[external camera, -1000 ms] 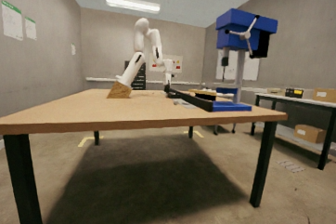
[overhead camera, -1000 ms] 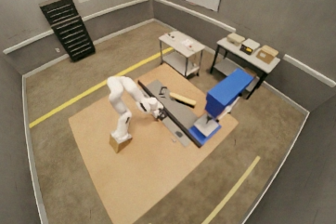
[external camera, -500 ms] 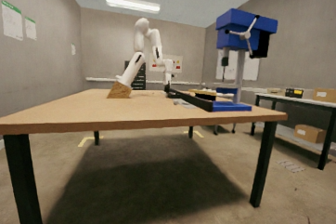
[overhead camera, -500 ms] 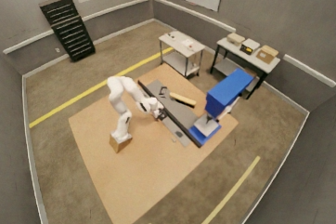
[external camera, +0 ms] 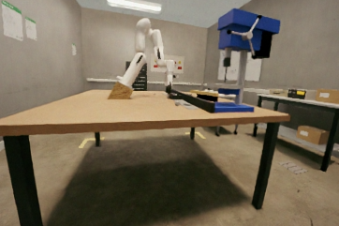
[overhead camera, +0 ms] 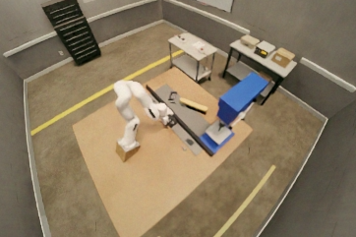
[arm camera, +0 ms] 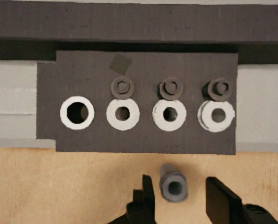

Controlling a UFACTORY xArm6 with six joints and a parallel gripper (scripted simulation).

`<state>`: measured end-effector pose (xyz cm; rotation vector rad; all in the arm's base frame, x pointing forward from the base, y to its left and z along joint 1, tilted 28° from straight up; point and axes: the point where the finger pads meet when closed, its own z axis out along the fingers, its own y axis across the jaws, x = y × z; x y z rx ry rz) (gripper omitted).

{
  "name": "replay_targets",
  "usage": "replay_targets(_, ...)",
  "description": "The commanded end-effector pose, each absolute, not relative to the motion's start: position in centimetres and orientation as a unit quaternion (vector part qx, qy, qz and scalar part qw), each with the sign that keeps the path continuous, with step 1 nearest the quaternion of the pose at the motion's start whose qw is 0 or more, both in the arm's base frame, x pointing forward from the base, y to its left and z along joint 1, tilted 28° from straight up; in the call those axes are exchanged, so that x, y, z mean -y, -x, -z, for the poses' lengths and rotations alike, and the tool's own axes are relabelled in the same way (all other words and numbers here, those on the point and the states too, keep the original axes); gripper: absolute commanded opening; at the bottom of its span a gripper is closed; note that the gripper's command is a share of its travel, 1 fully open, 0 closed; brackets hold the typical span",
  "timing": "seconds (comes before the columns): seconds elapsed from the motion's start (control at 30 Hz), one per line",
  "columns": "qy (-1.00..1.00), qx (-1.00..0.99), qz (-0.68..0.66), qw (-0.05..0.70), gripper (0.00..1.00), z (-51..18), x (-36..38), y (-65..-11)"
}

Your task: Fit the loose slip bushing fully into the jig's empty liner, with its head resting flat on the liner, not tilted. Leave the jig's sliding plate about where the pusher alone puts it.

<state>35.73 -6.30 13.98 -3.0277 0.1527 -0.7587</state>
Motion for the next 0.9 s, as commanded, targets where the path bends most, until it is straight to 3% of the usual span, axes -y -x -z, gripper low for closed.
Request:
replay_targets(0.0,0.968,-0.049,0.244,0.008,0.5,-13.8,6.3,-35.9)
replay_targets(0.87,0.968,-0.049,0.244,0.008,0.5,-12.5,6.3,-36.6)
